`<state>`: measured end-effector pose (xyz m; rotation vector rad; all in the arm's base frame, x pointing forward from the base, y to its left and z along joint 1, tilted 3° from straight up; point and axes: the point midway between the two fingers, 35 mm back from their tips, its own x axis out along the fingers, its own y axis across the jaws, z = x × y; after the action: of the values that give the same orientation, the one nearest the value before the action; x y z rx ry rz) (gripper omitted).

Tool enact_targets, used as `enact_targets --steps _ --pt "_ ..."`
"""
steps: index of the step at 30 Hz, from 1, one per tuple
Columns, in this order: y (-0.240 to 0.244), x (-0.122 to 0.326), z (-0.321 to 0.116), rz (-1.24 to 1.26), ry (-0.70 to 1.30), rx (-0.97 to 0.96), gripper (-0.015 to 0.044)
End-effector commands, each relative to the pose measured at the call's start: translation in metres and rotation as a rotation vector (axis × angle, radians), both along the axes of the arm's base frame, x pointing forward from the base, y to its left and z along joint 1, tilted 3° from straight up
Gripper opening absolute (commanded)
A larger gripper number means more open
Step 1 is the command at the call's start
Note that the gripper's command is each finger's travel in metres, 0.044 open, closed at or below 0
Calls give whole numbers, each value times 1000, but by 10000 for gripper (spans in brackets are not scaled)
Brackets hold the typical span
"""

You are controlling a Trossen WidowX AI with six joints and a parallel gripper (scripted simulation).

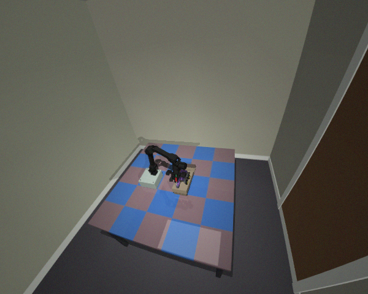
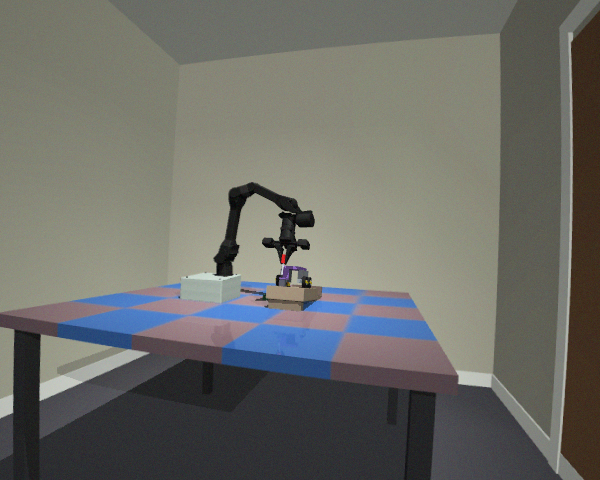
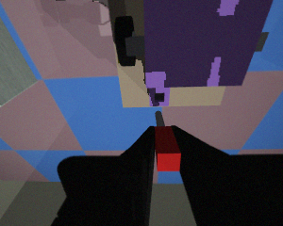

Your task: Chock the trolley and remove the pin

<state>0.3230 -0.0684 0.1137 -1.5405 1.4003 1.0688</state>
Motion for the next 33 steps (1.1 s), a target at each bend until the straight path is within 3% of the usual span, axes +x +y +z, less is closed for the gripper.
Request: enact_targets --steps 1,13,33 --pt "-7 2 3 3 -5 -5 0" --pt "-19 0 7 3 -5 -6 0" --pt "-26 -65 2 3 0 -7 0"
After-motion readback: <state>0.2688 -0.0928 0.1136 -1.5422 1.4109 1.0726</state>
